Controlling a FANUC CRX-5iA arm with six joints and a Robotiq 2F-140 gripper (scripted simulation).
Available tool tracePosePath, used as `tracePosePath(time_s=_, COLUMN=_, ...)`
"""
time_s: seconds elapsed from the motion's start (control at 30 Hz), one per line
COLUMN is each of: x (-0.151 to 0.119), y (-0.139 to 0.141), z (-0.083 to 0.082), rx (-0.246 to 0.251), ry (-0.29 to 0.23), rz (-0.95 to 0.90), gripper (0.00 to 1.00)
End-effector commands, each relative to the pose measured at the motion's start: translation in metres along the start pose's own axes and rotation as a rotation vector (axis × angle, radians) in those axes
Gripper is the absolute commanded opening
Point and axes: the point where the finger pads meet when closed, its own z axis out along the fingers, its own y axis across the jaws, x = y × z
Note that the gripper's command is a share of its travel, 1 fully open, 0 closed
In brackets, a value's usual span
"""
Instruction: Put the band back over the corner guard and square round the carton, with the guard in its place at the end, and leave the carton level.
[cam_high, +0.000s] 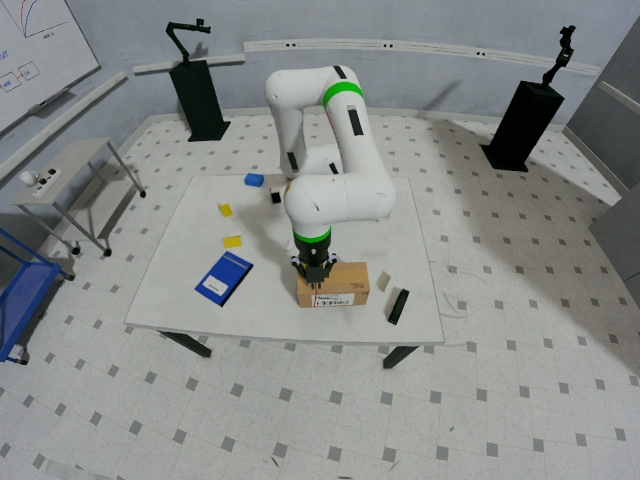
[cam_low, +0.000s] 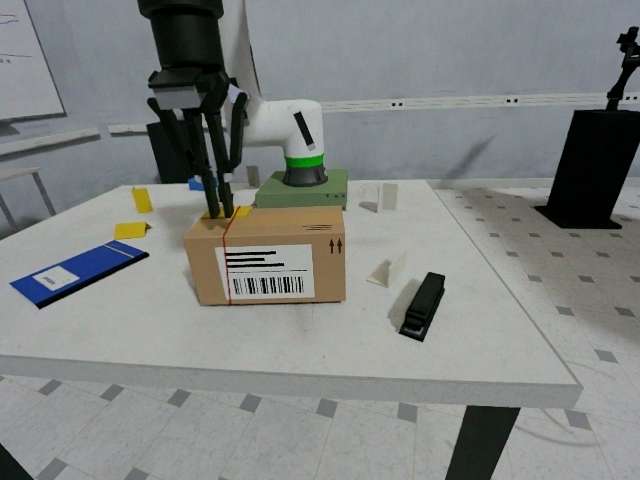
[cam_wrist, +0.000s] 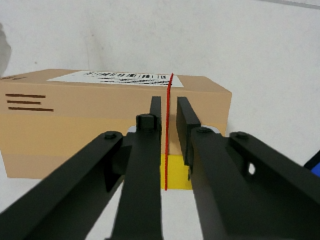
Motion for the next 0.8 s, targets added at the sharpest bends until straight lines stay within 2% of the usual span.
tracePosePath(time_s=0.0, x=0.000, y=0.000, z=0.000, rx=-0.001, ry=0.002, rz=0.000, gripper=0.18)
tracePosePath(time_s=0.77, x=0.001, y=0.000, z=0.010, rx=0.000, ry=0.002, rz=0.000, gripper=0.18)
